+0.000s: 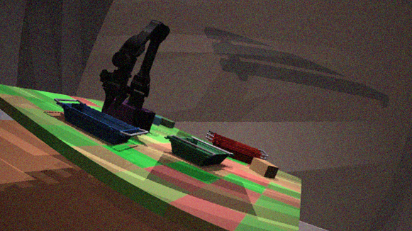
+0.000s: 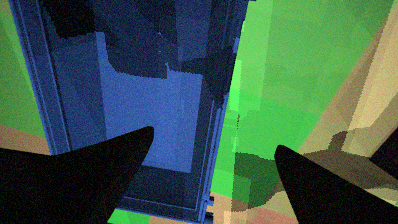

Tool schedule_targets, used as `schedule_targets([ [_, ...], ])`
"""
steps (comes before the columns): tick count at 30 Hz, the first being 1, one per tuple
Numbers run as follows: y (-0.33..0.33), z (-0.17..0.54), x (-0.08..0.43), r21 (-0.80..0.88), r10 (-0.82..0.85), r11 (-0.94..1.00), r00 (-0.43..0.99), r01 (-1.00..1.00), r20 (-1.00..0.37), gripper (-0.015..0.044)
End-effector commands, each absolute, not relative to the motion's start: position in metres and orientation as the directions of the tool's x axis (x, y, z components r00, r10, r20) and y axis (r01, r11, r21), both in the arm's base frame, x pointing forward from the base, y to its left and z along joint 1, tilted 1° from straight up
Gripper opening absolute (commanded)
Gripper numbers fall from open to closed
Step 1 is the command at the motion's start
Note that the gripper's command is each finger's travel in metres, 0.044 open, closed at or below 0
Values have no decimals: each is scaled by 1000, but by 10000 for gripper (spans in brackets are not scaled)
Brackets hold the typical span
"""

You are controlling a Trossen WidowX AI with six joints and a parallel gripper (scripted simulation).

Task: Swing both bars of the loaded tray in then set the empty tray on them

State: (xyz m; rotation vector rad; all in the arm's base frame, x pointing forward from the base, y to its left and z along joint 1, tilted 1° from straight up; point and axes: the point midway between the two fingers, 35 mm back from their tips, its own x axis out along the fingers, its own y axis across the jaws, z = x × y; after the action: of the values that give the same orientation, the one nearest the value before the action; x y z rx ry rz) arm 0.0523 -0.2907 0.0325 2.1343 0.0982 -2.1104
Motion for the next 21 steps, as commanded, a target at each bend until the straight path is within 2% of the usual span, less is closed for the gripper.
schedule_targets([
  [1,-290,11,53,35,-33,-990,16,137,-999,440],
  [12,-288,-41,53,35,-33,-990,16,137,-999,440],
  [21,-288,-44,53,34,-33,-990,16,137,-999,440],
])
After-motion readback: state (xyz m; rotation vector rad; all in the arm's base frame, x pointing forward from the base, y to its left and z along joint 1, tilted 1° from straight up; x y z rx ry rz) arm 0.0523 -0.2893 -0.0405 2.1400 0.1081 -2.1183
